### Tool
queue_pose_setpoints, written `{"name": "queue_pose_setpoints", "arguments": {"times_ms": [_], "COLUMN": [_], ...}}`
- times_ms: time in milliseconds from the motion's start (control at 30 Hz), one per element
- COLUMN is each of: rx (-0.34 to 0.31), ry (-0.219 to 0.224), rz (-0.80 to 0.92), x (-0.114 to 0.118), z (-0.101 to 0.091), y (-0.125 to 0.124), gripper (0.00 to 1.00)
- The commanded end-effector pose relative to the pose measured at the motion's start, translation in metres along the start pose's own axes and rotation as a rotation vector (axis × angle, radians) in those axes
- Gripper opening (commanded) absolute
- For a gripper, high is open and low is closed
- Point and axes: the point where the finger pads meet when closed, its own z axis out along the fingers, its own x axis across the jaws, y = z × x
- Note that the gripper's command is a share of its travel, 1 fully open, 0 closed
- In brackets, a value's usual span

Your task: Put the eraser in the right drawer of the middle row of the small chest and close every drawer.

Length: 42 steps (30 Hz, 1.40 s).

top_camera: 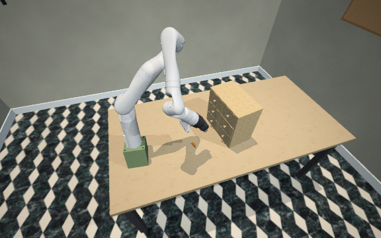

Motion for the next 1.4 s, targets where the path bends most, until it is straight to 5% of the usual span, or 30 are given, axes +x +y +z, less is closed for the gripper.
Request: {"name": "queue_pose_setpoints", "arguments": {"times_ms": [0, 1367], "rx": [0.006, 0.316], "ry": [0.004, 0.001], "rz": [-0.018, -0.019], "x": [0.003, 0.003], "z": [-0.003, -0.039], "y": [0.01, 0.013], "gripper": [0.0, 0.0]}}
